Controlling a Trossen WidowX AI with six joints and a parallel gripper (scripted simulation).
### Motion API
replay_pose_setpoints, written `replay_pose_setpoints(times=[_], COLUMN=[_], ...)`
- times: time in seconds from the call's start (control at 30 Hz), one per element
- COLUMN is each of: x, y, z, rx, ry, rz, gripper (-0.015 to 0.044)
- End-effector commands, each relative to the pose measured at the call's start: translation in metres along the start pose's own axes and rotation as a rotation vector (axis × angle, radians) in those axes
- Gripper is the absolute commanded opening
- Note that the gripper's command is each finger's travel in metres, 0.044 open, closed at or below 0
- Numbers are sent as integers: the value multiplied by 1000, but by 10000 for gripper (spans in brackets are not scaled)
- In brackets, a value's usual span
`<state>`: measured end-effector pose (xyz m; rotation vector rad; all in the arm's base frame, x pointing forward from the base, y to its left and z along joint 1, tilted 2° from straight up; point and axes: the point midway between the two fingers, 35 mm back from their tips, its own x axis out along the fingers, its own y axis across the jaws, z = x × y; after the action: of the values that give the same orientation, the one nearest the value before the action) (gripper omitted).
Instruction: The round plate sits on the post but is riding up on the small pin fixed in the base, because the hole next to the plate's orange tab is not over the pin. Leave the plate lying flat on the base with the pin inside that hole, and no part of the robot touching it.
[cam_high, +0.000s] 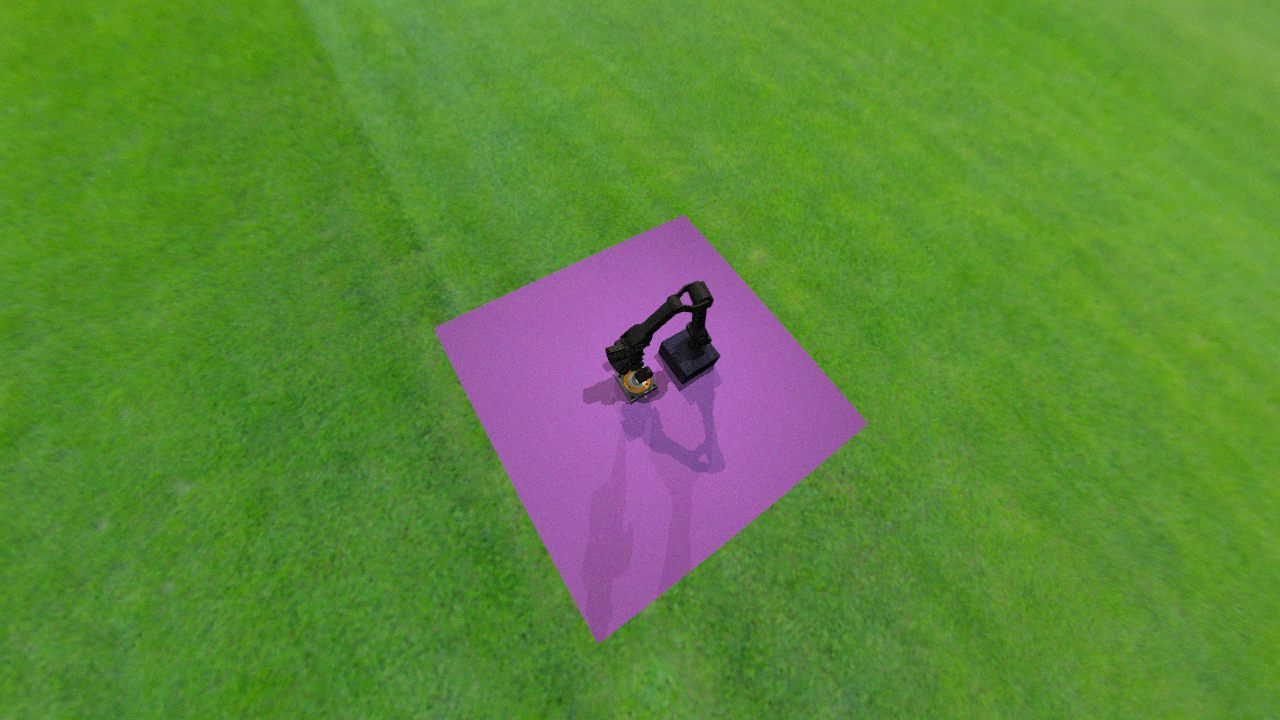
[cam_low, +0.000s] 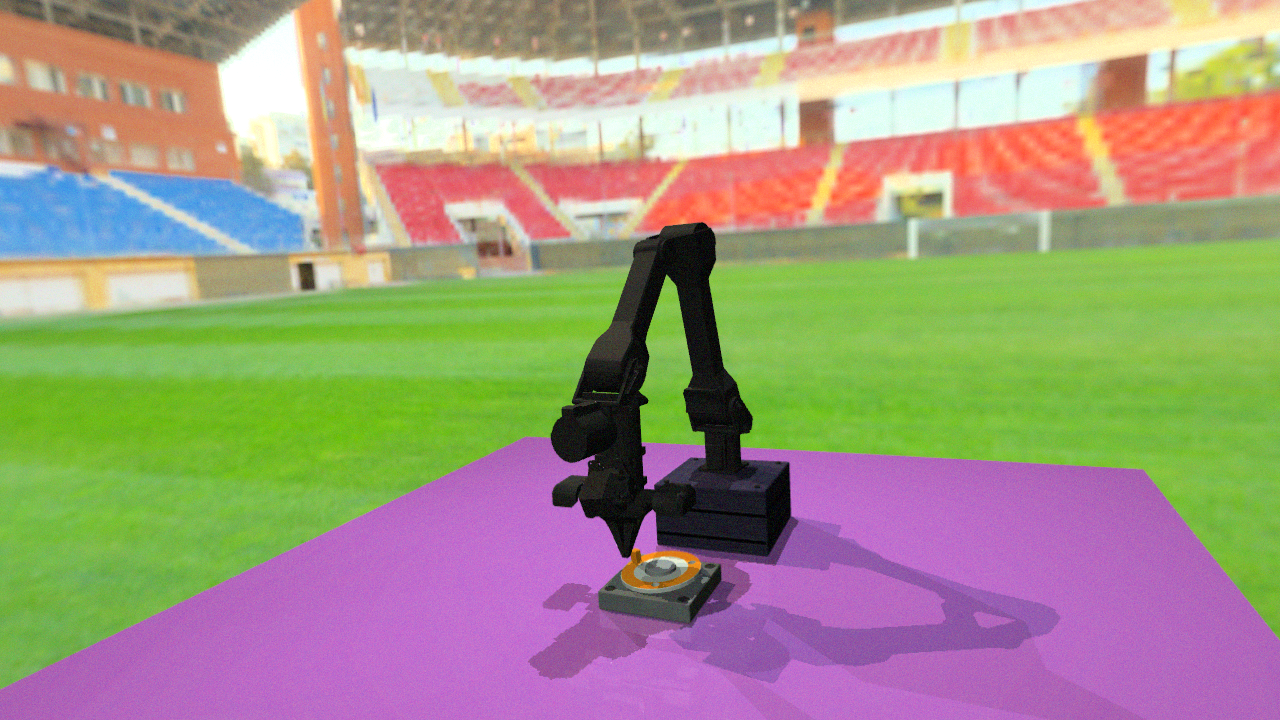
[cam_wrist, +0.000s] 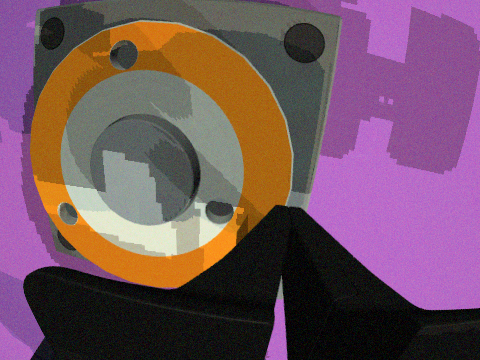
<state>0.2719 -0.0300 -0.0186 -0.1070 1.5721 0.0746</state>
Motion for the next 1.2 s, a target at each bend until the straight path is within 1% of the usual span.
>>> replay_pose_setpoints(times=[0.0, 1.17], x=[2, -3], y=[1, 31], z=[-7, -41], rx=[-4, -4], ry=[8, 11], rz=[1, 3], gripper=[0, 0])
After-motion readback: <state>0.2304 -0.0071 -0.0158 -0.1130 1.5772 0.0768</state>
